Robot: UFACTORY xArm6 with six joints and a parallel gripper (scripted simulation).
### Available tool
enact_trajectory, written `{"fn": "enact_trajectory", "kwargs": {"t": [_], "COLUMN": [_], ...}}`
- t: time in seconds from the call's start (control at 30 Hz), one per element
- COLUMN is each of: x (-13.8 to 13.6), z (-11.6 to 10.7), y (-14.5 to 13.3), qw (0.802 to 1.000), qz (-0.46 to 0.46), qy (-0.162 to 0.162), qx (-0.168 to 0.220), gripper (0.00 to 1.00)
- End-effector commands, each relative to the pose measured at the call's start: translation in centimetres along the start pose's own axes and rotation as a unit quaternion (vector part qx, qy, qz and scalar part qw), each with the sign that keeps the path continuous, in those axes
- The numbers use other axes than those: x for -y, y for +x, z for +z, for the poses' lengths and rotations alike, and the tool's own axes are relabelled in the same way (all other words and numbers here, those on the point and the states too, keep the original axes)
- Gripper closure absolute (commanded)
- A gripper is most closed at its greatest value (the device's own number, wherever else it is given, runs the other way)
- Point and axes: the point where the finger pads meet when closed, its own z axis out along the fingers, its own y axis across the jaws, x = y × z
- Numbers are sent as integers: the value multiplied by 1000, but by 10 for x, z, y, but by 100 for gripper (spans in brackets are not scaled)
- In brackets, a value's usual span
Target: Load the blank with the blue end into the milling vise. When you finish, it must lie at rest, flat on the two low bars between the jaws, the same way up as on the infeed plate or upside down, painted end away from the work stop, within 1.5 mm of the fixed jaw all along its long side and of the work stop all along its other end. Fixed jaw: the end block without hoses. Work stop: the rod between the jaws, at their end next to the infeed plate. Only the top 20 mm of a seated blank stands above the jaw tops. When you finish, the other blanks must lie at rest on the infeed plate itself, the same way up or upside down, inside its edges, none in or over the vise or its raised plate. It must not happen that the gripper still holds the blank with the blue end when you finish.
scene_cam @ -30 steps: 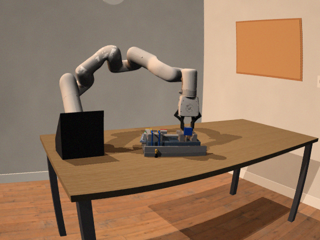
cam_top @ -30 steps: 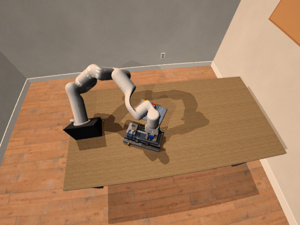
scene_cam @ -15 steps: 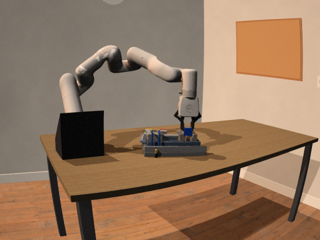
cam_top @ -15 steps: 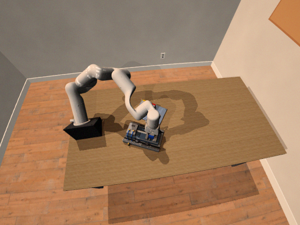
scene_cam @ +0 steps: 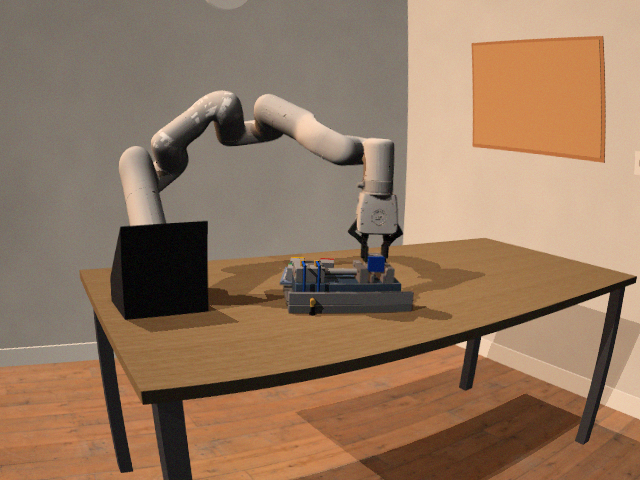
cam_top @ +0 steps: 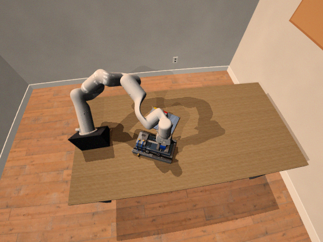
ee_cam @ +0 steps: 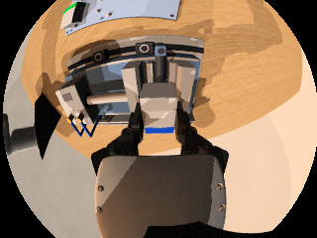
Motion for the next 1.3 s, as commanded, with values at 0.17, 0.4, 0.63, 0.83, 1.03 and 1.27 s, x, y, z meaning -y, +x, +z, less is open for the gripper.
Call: {"fn": "enact_trajectory", "kwargs": {"t": [0.17,0.4,0.63,0.83,1.03,1.27], "x": [-1,-1,-1,-2,-3,-3], "z": [-2,0,0,0,0,0], "y": [0,0,0,2,3,3], "qw": [1000,1000,1000,1000,1000,1000], "qz": [-1,-1,-1,-1,-1,-1], "qy": [-2,-2,-2,-2,-2,-2], "qx": [0,0,0,0,0,0], "gripper": [100,100,100,100,100,100]}}
